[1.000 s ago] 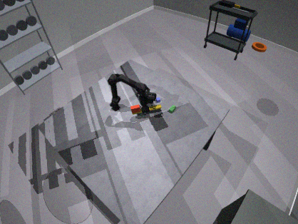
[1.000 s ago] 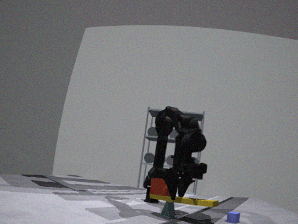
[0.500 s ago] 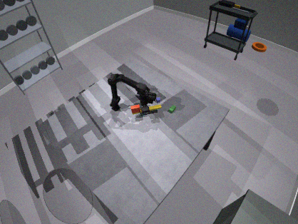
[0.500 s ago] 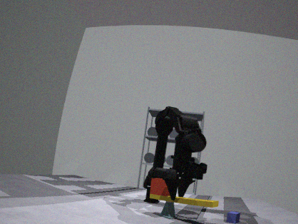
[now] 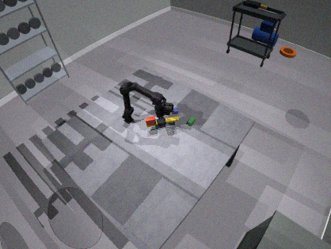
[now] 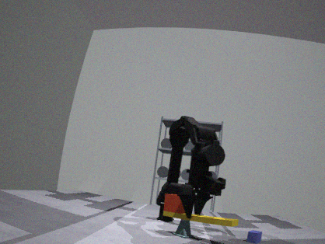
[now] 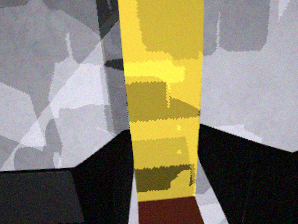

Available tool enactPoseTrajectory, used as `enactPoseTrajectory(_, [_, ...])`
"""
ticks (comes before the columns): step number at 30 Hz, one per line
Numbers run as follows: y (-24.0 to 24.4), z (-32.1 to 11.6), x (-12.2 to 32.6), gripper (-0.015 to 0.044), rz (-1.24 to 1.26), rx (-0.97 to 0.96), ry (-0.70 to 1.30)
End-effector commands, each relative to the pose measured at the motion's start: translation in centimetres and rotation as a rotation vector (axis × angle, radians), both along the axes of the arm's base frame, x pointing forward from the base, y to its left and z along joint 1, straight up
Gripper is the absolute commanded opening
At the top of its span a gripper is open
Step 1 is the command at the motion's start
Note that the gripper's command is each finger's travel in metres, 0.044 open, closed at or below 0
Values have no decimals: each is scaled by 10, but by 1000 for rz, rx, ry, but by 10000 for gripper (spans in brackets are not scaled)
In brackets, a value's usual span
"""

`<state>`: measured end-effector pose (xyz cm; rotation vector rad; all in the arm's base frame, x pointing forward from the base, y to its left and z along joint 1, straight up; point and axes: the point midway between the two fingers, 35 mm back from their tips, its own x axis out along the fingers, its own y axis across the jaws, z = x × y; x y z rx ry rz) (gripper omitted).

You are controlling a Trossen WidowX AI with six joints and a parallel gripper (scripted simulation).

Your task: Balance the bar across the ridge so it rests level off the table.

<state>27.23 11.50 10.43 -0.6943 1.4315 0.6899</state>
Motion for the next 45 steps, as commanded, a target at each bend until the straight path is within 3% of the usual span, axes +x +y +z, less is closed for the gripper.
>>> enactPoseTrajectory(1, [0, -2, 0, 0, -3, 2, -1])
enactPoseTrajectory(45, [1, -5, 0, 0, -3, 2, -1])
